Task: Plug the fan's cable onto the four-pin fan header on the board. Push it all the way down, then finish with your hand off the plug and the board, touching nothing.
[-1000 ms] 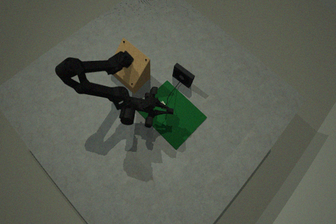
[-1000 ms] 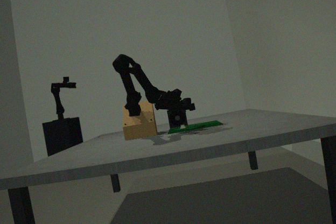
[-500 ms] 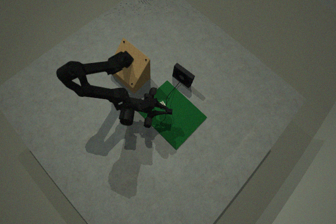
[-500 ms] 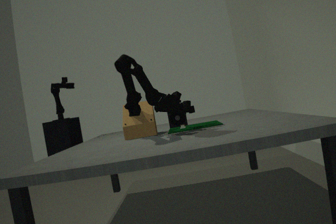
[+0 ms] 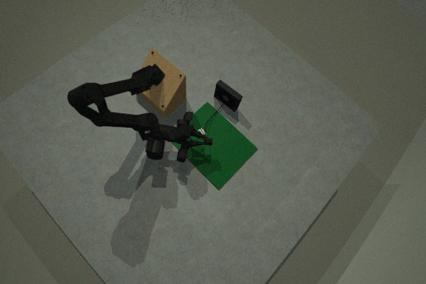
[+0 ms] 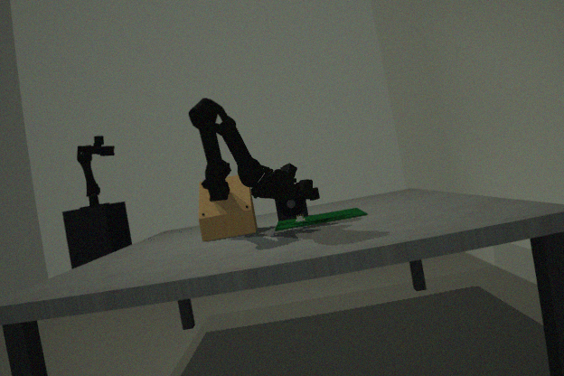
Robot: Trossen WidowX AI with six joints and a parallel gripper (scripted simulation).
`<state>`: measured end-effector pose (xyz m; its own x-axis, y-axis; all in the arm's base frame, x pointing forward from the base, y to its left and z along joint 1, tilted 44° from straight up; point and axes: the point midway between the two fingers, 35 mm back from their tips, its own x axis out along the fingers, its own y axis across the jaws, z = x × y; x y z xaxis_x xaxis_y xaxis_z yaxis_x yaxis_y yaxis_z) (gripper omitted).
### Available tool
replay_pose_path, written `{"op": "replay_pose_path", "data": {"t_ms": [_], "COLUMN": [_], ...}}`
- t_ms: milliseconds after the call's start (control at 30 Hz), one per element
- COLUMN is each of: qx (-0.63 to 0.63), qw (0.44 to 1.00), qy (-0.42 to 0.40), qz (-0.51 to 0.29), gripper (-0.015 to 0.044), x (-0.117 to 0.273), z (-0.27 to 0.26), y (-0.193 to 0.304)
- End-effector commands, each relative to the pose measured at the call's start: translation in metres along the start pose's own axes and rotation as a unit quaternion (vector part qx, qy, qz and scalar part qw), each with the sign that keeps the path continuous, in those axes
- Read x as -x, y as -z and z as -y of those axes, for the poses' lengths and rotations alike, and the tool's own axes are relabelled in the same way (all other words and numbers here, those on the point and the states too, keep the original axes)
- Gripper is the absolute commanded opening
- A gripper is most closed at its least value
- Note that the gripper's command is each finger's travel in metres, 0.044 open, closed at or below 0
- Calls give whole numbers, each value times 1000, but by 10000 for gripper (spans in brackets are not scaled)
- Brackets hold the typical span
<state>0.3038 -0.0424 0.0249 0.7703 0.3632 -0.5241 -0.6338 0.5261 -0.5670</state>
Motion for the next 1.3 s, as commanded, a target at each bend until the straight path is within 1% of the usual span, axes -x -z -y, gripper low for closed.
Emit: {"op": "replay_pose_path", "data": {"t_ms": [0, 1267], "qx": [5, 5], "qw": [1000, 1000], "qy": [2, 1], "qz": [4, 3], "gripper": [0, 0], "x": [-1, -6], "z": [2, -2], "y": [2, 37]}}
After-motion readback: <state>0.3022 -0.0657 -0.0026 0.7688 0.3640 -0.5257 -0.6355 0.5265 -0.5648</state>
